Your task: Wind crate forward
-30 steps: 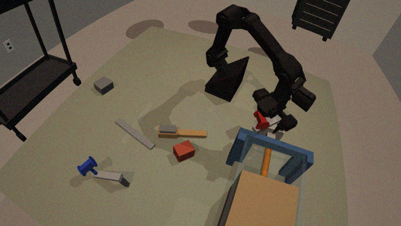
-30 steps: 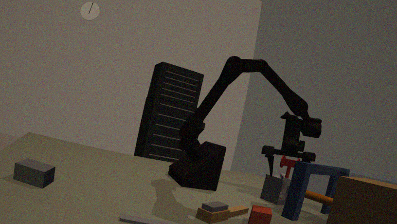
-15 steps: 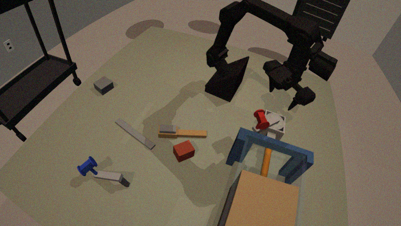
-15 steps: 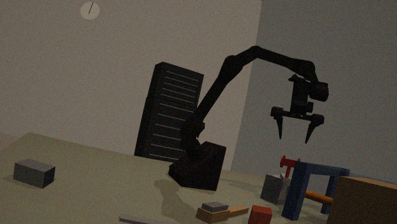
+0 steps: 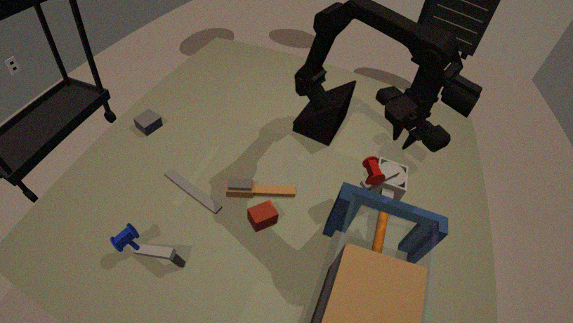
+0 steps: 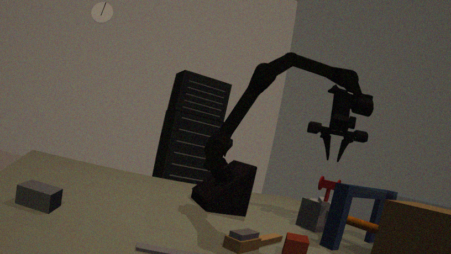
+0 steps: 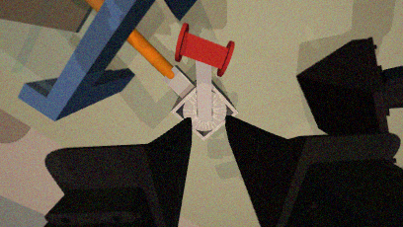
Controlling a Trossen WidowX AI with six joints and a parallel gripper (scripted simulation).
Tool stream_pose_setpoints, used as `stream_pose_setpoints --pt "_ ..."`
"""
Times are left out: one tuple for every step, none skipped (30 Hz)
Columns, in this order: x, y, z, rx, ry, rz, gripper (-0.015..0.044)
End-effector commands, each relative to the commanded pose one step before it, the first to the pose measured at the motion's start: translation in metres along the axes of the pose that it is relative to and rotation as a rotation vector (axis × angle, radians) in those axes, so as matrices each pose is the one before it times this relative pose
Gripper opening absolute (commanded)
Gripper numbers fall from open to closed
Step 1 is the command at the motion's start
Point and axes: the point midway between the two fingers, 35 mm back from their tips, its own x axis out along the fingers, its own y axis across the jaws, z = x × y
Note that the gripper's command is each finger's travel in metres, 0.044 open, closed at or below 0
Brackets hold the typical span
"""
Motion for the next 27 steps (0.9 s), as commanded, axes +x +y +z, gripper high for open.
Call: stream_pose_setpoints --pt "-0.00027 0.00039 0.00012 -0.0004 -0.00117 0.00308 0.0046" --pt "0.00000 0.00000 0.00000 0.0000 0.00000 0.00000 0.0020" --pt "0.00000 0.00000 0.00000 0.0000 0.00000 0.00000 0.0000" --pt "0.00000 0.00000 0.00000 0.0000 0.00000 0.00000 0.0000" --pt "0.00000 0.00000 0.00000 0.0000 0.00000 0.00000 0.0000" --pt "0.00000 0.00000 0.00000 0.0000 0.00000 0.00000 0.0000" --pt "0.00000 0.00000 0.00000 0.0000 0.00000 0.00000 0.0000" --pt "0.00000 0.00000 0.00000 0.0000 0.00000 0.00000 0.0000" --pt "0.00000 0.00000 0.00000 0.0000 0.00000 0.00000 0.0000" --pt "0.00000 0.00000 0.00000 0.0000 0.00000 0.00000 0.0000" --pt "0.00005 -0.00009 -0.00002 0.0001 0.00126 -0.00430 0.0000" --pt "0.00004 -0.00007 -0.00001 0.0001 0.00098 -0.00334 0.0000" --pt "0.00007 -0.00013 -0.00002 0.0002 0.00172 -0.00586 0.0000" --pt "0.00007 -0.00013 -0.00002 0.0002 0.00171 -0.00586 0.0000" --pt "0.00000 0.00000 0.00000 0.0000 0.00000 0.00000 0.0000" --pt "0.00000 0.00000 0.00000 0.0000 0.00000 0.00000 0.0000" --pt "0.00000 0.00000 0.00000 0.0000 0.00000 0.00000 0.0000" --pt "0.00000 0.00000 0.00000 0.0000 0.00000 0.00000 0.0000" --pt "0.00000 0.00000 0.00000 0.0000 0.00000 0.00000 0.0000" --pt "0.00000 0.00000 0.00000 0.0000 0.00000 0.00000 0.0000" --pt "0.00000 0.00000 0.00000 0.0000 0.00000 0.00000 0.0000" --pt "0.00000 0.00000 0.00000 0.0000 0.00000 0.00000 0.0000" --pt "0.00000 0.00000 0.00000 0.0000 0.00000 0.00000 0.0000" --pt "0.00000 0.00000 0.00000 0.0000 0.00000 0.00000 0.0000" --pt "0.00000 0.00000 0.00000 0.0000 0.00000 0.00000 0.0000" --pt "0.00000 0.00000 0.00000 0.0000 0.00000 0.00000 0.0000" --pt "0.00000 0.00000 0.00000 0.0000 0.00000 0.00000 0.0000"
